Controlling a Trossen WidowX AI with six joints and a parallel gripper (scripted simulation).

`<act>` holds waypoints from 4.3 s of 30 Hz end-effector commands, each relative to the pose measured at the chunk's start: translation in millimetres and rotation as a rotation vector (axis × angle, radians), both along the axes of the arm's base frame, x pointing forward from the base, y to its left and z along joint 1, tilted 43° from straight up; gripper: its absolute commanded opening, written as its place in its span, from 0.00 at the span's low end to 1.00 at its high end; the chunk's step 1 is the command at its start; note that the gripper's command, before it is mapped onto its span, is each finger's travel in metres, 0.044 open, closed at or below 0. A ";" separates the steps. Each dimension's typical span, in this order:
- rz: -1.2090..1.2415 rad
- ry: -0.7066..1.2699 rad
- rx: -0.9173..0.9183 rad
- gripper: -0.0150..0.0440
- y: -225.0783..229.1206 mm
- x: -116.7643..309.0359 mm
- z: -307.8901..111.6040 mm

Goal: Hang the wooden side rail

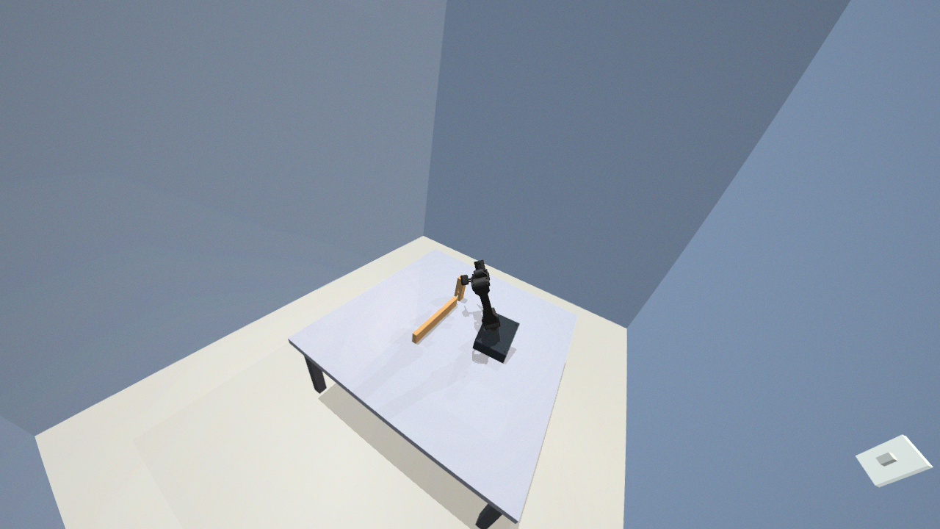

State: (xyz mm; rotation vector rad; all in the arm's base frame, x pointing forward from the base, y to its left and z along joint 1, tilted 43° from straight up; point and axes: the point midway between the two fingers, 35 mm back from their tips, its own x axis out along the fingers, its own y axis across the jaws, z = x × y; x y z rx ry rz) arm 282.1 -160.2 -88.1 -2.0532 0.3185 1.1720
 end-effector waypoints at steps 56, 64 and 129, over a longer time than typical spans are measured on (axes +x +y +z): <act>-1.646 0.390 0.862 1.00 102.4 -9.2 -1.4; -2.004 0.357 1.029 1.00 106.1 -8.4 0.4; -2.347 0.508 1.040 1.00 126.3 9.1 -0.1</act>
